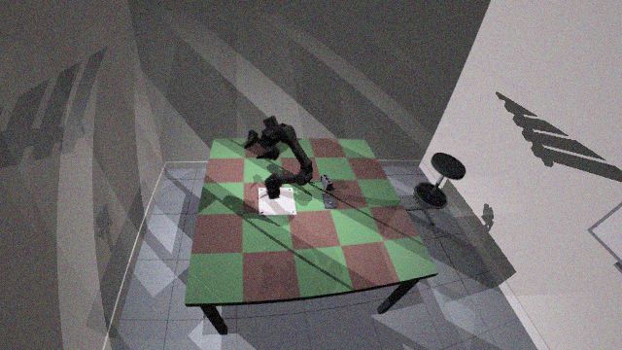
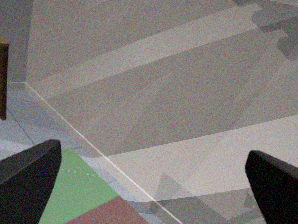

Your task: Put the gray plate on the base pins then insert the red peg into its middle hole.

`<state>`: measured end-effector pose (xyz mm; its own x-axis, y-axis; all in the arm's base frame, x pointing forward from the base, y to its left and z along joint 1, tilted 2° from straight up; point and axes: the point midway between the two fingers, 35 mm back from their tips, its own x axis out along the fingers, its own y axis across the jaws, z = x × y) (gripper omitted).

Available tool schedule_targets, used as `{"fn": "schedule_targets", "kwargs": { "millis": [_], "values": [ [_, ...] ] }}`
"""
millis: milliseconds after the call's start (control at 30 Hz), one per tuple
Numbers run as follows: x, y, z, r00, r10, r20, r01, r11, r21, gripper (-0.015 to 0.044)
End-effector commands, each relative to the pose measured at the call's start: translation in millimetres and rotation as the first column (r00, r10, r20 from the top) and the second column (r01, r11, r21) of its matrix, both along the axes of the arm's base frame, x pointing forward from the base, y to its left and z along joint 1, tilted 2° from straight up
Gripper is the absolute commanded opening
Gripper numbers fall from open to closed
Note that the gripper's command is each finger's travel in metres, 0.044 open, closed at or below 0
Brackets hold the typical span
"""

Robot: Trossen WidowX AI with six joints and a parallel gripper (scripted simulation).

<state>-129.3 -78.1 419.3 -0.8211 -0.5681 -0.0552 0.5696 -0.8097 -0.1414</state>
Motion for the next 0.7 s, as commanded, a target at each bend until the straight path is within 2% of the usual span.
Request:
{"fn": "schedule_targets", "kwargs": {
  "millis": [0, 67, 167, 300, 467, 667],
  "values": [
    [0.0, 0.0, 0.0, 1.0, 0.0, 0.0, 0.0, 1.0, 0.0, 0.0426],
    [-5.2, 8.1, -0.6, 0.999, -0.04, 0.031, 0.041, 0.999, -0.023, 0.044],
    [-23.0, 44.9, -4.2, 0.965, -0.204, 0.165, 0.224, 0.968, -0.114, 0.044],
    [-35.3, 101.7, -11.6, 0.849, -0.396, 0.35, 0.486, 0.845, -0.224, 0.044],
    [-27.3, 167.7, -29.0, 0.631, -0.555, 0.543, 0.76, 0.582, -0.288, 0.044],
    [7.3, 242.7, -46.0, 0.356, -0.561, 0.748, 0.931, 0.14, -0.338, 0.044]
  ]
}}
